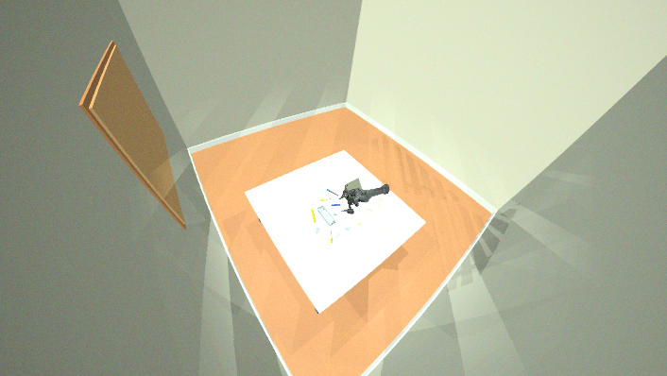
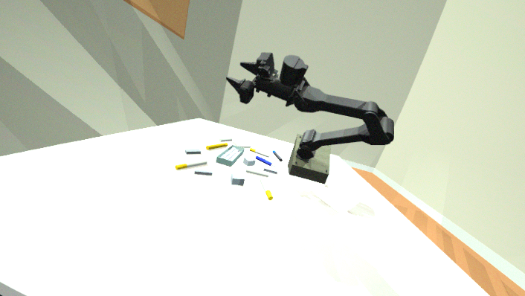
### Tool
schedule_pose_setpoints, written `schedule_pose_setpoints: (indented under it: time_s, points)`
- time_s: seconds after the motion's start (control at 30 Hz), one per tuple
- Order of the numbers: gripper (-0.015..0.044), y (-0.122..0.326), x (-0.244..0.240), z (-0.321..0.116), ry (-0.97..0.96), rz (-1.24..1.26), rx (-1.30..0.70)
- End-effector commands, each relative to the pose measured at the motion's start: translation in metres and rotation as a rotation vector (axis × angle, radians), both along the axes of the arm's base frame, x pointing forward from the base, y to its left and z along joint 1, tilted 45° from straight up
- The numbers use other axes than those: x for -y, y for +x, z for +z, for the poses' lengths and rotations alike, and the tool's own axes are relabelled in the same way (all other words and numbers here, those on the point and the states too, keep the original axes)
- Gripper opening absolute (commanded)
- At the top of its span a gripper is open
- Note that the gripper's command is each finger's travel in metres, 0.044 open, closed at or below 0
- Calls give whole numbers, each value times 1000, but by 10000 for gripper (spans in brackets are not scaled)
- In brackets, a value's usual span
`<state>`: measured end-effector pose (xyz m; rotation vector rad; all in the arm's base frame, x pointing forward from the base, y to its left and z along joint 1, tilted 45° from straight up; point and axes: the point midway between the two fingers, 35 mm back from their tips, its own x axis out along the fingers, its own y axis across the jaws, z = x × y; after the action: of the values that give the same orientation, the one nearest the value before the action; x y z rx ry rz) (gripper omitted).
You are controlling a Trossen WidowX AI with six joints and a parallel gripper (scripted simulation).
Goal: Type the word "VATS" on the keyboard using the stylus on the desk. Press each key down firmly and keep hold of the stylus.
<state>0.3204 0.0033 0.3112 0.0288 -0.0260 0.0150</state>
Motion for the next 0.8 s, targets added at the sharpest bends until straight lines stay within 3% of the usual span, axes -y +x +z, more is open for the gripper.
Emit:
schedule_pose_setpoints:
  time_s: [0.0, 0.27, 0.53, 0.77]
  points:
    - [414, 1, -1, -1, 1, 2, -5]
    - [204, 33, -29, -61, 22, 130, -276]
    - [0, 42, -80, -167, 96, 432, -814]
    - [0, 16, -119, -233, 281, 657, -1282]
